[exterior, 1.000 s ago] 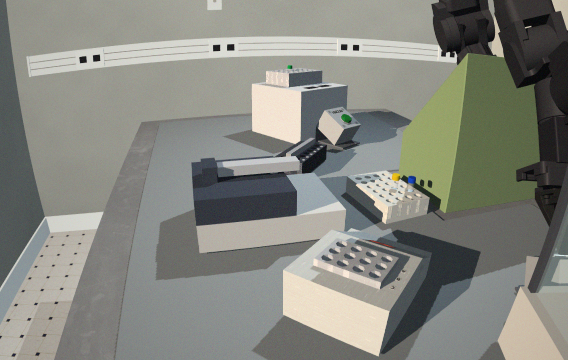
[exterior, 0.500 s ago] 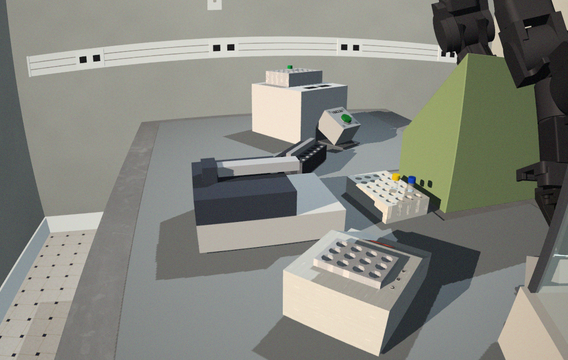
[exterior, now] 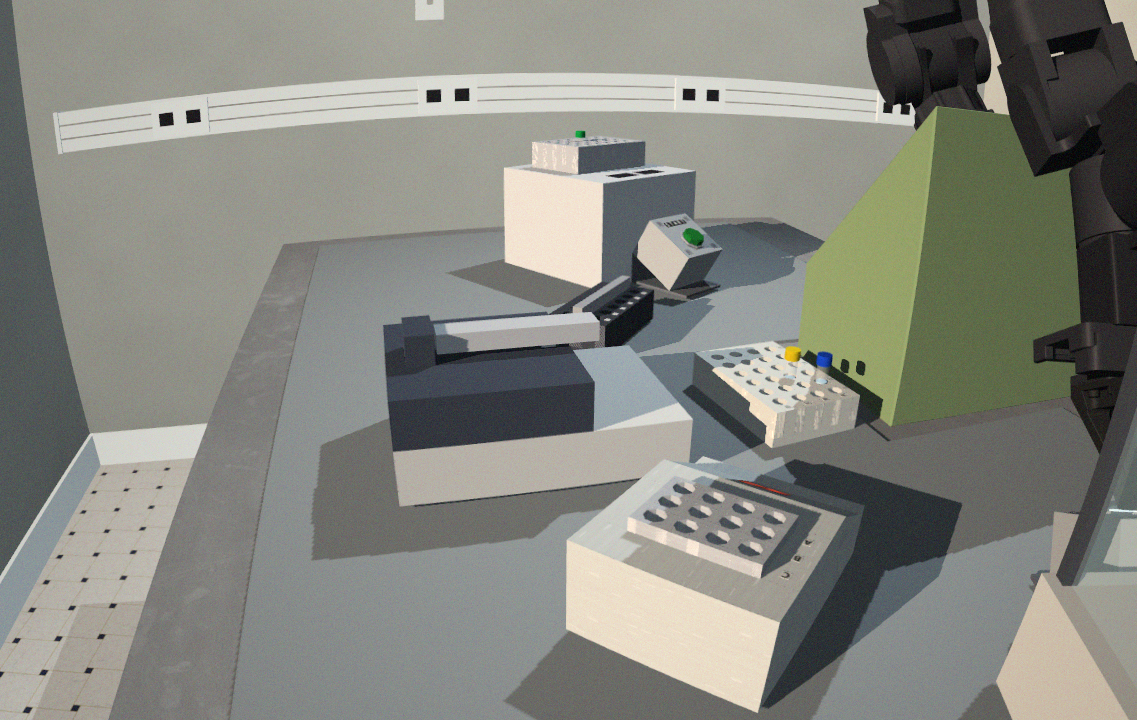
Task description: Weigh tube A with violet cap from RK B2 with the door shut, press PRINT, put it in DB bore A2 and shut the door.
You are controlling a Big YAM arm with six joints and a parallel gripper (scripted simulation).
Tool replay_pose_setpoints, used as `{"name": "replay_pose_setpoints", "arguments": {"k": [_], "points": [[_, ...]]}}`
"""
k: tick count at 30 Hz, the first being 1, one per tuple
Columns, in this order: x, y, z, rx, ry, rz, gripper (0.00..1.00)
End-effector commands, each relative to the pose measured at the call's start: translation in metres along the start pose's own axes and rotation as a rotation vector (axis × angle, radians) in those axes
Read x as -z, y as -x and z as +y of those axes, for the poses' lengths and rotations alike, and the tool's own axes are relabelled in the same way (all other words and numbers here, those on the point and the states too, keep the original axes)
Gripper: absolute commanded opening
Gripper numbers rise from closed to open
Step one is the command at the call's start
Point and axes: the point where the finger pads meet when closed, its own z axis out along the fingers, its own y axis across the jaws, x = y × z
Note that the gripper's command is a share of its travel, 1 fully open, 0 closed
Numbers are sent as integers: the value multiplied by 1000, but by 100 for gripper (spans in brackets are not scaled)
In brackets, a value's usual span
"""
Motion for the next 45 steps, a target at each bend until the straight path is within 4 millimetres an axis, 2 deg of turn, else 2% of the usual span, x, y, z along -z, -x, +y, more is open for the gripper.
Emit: {"name": "replay_pose_setpoints", "arguments": {"k": [1, 14, 15, 16, 22, 30, 31, 34, 41, 45], "points": [[-14, 15, -4, -12, -9, -21, 0], [-9, 9, -2, -12, -5, 4, 0], [-5, 13, -1, -11, -8, -4, 0], [4, 25, -3, -10, -14, -34, 0], [16, 6, 0, 0, -7, -6, 0], [26, 6, 1, 0, -4, -6, 0], [25, 23, -2, -15, -7, -32, 0], [32, 6, 1, 0, -4, -6, 0], [44, 10, 1, -2, -5, -12, 0], [51, 5, 1, 0, -4, -5, 0]]}}
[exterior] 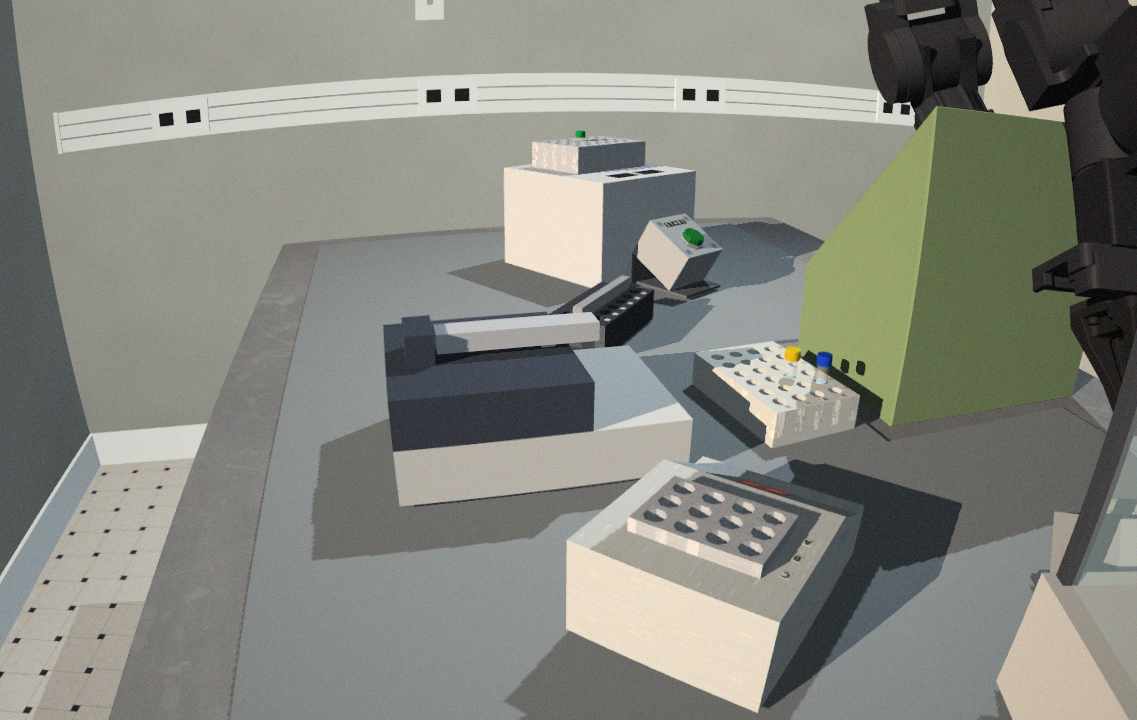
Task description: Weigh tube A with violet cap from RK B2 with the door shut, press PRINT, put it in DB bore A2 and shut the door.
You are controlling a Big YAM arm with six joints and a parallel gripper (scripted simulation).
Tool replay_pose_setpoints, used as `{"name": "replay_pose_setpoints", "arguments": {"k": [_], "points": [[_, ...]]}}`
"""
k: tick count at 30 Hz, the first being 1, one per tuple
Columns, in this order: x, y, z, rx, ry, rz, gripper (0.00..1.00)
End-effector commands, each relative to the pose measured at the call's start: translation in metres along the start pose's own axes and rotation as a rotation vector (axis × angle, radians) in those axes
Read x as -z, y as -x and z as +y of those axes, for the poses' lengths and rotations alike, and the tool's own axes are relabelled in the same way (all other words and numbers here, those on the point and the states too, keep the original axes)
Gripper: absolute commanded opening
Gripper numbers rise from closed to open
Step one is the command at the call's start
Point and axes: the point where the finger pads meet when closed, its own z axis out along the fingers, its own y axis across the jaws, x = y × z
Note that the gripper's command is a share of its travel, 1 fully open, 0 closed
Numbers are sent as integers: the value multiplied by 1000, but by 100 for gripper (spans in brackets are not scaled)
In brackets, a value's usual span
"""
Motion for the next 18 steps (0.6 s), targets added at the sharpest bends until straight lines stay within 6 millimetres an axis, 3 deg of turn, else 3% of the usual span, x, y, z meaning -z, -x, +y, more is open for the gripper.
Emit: {"name": "replay_pose_setpoints", "arguments": {"k": [1, 2, 3, 6, 11, 18], "points": [[8, 3, 1, -8, 0, -5, 0], [8, 3, 1, -8, 0, -5, 0], [8, 18, -1, -22, -1, -27, 0], [14, 3, 2, -8, 1, -5, 0], [22, 9, 1, -11, 0, -15, 0], [33, 3, 2, -8, 1, -5, 0]]}}
